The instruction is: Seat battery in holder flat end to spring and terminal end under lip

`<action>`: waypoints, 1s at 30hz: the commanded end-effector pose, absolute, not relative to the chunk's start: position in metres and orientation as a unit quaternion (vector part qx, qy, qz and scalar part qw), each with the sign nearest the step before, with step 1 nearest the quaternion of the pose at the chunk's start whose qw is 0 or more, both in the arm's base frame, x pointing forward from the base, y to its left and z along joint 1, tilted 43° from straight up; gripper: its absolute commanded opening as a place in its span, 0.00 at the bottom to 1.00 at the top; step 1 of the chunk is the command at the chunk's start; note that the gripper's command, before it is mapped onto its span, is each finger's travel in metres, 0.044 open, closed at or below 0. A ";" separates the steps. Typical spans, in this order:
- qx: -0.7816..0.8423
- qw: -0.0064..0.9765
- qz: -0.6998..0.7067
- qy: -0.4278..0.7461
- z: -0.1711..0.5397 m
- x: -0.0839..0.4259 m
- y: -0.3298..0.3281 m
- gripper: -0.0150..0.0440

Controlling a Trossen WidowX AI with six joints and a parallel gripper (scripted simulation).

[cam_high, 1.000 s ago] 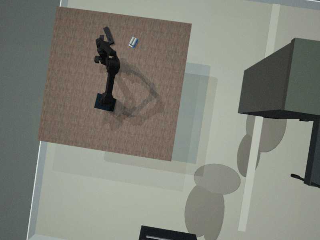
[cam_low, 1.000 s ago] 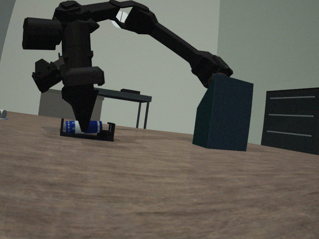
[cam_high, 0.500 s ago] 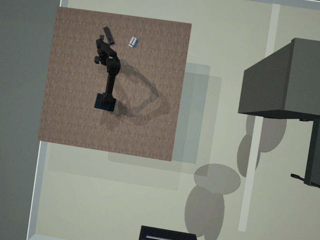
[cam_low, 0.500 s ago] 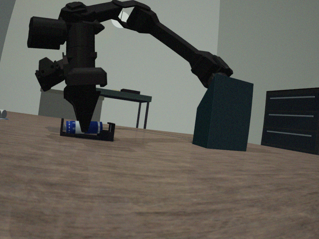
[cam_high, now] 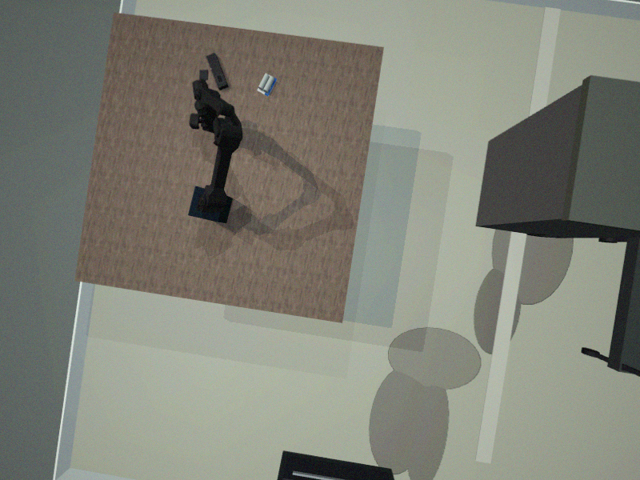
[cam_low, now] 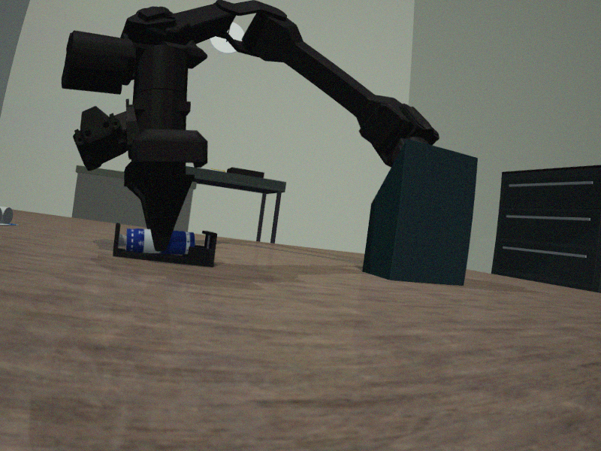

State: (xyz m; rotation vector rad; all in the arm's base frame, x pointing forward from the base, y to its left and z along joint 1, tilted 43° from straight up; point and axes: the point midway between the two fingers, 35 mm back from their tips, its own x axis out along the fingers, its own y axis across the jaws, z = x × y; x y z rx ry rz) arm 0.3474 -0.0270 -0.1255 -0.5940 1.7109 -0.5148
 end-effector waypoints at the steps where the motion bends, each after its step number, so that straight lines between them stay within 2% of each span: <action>1: -0.256 0.595 -0.222 0.729 -0.126 0.348 -0.029 0.38; 30: -0.259 0.610 -0.214 0.718 -0.124 0.337 -0.031 0.38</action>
